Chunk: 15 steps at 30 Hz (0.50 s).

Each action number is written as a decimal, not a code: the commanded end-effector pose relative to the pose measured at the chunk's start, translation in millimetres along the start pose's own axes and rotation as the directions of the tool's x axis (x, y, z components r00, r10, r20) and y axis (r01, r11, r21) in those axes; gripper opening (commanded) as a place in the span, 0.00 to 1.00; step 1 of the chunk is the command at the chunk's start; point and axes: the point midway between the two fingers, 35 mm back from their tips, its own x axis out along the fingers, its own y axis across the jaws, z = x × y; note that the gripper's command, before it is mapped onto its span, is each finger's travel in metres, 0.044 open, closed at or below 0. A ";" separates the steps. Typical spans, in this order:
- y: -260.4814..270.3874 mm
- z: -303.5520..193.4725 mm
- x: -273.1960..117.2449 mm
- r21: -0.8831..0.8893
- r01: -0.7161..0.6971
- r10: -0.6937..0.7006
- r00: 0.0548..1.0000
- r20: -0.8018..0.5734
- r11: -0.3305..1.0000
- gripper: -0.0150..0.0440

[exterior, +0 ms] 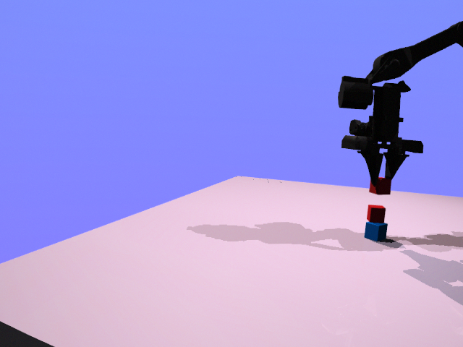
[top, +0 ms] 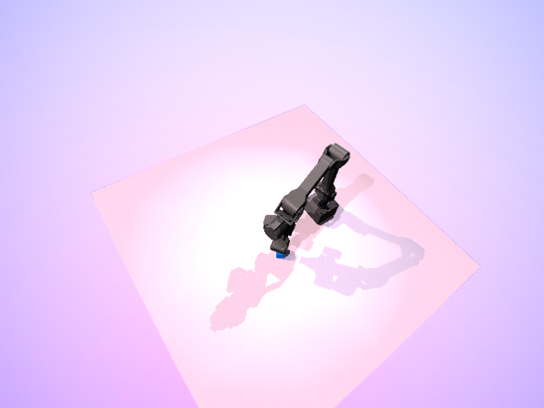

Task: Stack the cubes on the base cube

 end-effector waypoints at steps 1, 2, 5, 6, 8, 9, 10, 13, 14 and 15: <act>2.5 -4.5 0.7 0.095 0.000 -0.001 1.000 0.003 0.995 0.43; 3.1 -5.9 0.8 0.125 0.000 -0.001 1.000 0.003 0.992 0.43; 4.8 -10.0 1.1 0.213 0.000 0.000 1.000 0.003 0.977 0.43; 5.4 -11.4 1.3 0.242 0.000 0.000 1.000 0.002 0.970 0.43; 6.5 -14.2 1.5 0.300 0.000 0.000 1.000 0.002 0.954 0.43; 7.0 -15.6 1.6 0.328 0.000 0.000 1.000 0.002 0.945 0.43; 7.6 -17.0 1.7 0.356 -0.001 0.000 1.000 0.002 0.934 0.43; 9.0 -20.9 2.0 0.434 -0.001 0.000 1.000 0.001 0.901 0.43; 9.3 -21.6 2.0 0.447 -0.001 0.000 1.000 0.001 0.894 0.43; 9.4 -21.9 2.1 0.452 -0.001 0.000 1.000 0.001 0.892 0.43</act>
